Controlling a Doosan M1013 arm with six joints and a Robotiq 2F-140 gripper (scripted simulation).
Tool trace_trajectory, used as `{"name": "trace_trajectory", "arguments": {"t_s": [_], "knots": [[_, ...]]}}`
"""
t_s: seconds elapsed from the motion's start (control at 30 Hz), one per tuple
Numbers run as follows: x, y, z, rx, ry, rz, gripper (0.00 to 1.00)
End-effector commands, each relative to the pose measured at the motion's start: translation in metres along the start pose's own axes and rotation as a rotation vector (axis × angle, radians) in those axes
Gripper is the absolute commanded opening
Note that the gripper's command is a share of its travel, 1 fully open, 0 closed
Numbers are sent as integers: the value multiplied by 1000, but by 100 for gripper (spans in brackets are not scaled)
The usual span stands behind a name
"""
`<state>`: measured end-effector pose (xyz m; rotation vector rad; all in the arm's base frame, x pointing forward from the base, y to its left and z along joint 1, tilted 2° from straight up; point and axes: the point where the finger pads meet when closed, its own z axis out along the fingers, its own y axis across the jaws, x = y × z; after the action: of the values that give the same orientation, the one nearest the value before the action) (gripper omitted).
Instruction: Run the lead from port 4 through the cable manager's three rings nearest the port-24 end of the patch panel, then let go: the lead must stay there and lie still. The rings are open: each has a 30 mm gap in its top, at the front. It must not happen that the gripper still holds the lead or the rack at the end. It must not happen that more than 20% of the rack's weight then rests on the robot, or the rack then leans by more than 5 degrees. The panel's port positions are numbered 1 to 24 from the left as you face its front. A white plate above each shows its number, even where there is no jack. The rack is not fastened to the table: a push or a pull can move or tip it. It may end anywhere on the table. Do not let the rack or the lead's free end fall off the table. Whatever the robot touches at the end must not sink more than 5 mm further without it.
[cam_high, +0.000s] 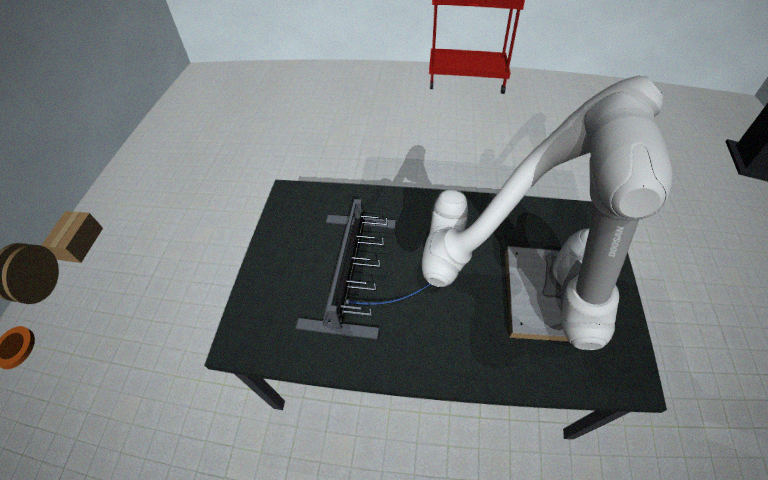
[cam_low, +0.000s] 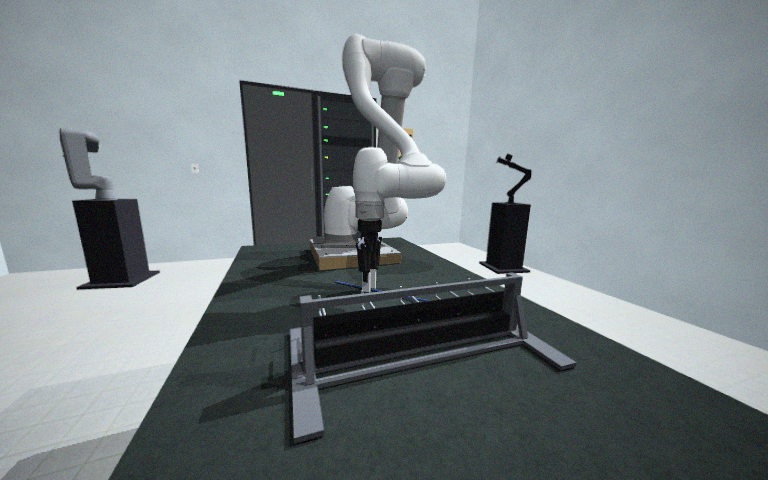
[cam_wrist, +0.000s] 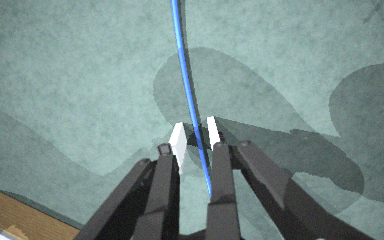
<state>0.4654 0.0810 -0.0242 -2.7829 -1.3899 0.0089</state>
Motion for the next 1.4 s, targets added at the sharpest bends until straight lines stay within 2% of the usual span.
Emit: {"name": "trace_trajectory", "arguments": {"t_s": [0.0,0.73,0.77,1.37], "knots": [[0,0,0,0,0,0,20],[0,0,0,0,0,0,20],[0,0,0,0,0,0,0],[0,0,0,0,0,0,0]]}}
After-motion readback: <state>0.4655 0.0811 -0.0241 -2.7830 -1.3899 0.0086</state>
